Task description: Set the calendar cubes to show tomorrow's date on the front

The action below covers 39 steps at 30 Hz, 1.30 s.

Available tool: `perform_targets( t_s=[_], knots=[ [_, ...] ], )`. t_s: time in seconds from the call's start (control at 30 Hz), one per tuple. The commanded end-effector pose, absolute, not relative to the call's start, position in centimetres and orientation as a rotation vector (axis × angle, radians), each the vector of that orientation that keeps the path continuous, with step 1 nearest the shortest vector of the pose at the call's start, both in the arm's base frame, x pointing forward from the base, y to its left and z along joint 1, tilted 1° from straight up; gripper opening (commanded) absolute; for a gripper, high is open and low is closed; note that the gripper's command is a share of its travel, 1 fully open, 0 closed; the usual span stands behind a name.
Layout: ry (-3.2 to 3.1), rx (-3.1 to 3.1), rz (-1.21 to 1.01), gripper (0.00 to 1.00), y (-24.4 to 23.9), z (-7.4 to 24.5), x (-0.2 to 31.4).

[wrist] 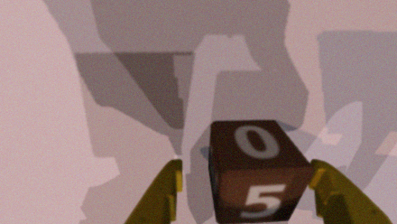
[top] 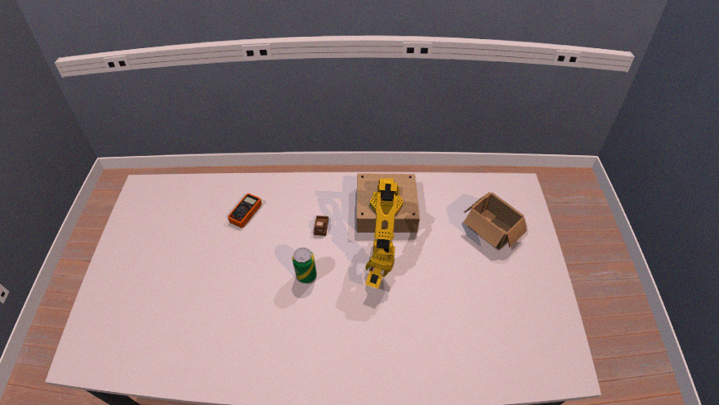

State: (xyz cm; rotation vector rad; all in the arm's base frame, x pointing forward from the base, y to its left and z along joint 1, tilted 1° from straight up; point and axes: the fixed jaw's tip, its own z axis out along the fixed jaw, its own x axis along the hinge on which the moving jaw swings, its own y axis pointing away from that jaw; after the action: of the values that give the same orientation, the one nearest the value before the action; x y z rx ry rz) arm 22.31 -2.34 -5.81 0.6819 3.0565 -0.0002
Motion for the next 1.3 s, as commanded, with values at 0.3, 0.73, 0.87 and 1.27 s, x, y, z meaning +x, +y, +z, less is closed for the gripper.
perform_targets(
  t_s=[0.3, 0.73, 0.87, 1.27],
  knots=[
    [3.071, 0.684, 0.000, 0.27, -2.59, -6.12, 21.78],
    [3.071, 0.684, 0.000, 0.21, -2.97, -6.12, 21.61],
    [3.071, 0.684, 0.000, 0.20, -3.04, -6.12, 21.57],
    [3.071, 0.684, 0.000, 0.20, -3.07, -6.12, 21.56]
  ],
)
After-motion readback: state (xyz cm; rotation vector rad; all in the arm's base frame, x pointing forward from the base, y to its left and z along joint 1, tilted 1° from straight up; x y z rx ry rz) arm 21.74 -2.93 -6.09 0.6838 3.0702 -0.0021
